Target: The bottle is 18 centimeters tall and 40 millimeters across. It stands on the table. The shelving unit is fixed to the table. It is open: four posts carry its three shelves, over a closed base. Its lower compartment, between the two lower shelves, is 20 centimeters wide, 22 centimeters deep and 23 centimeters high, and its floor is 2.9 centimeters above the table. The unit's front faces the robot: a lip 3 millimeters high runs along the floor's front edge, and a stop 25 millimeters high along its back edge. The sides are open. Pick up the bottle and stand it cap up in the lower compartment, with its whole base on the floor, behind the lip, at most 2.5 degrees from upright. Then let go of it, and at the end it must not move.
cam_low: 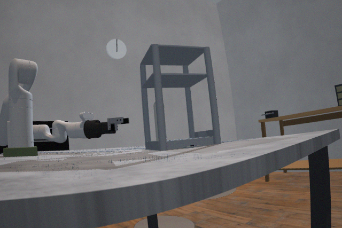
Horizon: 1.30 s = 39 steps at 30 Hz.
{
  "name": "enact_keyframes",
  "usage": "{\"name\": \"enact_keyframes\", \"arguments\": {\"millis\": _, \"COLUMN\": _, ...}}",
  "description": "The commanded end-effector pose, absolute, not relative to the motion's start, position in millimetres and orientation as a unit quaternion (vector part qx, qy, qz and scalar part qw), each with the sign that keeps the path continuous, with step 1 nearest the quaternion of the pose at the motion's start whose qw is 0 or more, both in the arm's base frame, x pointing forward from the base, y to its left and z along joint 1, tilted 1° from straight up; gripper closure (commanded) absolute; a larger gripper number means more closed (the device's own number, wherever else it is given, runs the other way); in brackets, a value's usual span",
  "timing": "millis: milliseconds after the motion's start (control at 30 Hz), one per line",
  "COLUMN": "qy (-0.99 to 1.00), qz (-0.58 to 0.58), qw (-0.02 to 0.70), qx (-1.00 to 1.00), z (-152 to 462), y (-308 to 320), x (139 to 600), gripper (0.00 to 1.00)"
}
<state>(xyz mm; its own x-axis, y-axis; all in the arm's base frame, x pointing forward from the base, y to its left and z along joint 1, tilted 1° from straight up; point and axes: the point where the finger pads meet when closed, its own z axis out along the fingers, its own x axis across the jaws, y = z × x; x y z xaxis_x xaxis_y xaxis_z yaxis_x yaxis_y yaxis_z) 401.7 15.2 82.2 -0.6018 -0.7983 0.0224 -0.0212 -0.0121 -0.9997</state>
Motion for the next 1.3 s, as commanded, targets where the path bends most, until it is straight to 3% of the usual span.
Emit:
{"name": "enact_keyframes", "arguments": {"millis": 0, "qy": 0.632, "qz": -0.633, "qw": 0.307, "qx": -0.324, "z": 83.3, "y": 15.2, "x": 401.6, "gripper": 0.00}}
{"name": "enact_keyframes", "arguments": {"millis": 1267, "qy": 0.632, "qz": -0.633, "qw": 0.307, "qx": -0.324, "z": 161.3, "y": 16.1, "x": 403.2, "gripper": 0.00}}
